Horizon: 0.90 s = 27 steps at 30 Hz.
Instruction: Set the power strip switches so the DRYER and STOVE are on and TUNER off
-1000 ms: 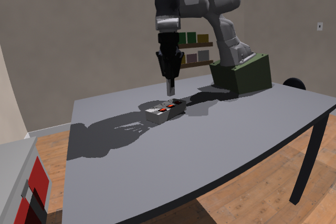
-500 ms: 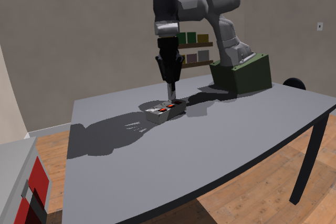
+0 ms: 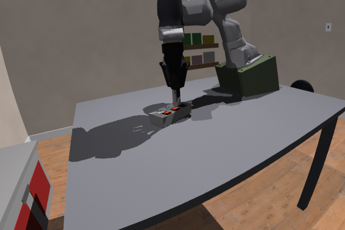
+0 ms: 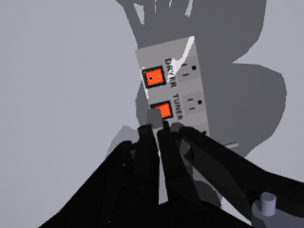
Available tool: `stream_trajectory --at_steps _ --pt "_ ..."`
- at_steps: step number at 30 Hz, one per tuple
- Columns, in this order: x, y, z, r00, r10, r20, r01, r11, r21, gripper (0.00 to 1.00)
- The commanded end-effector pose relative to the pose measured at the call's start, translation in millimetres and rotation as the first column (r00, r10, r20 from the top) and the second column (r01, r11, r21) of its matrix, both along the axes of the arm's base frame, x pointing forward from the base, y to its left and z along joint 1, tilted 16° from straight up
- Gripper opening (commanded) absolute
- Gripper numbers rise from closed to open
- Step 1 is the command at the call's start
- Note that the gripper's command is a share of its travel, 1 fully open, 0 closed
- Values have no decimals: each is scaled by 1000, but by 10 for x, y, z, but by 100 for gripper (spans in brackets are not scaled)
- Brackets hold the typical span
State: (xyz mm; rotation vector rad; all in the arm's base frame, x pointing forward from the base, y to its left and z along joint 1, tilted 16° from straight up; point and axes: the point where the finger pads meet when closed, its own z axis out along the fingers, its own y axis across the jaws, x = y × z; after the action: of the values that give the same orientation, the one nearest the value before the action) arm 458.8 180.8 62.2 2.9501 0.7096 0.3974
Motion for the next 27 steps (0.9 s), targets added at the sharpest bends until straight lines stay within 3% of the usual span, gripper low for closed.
stream_trajectory --at_steps 1,27 --pt "32 3 -17 1000 -3 7 3 1000 5 0" --pt "43 1 -53 1000 -3 7 3 1000 5 0"
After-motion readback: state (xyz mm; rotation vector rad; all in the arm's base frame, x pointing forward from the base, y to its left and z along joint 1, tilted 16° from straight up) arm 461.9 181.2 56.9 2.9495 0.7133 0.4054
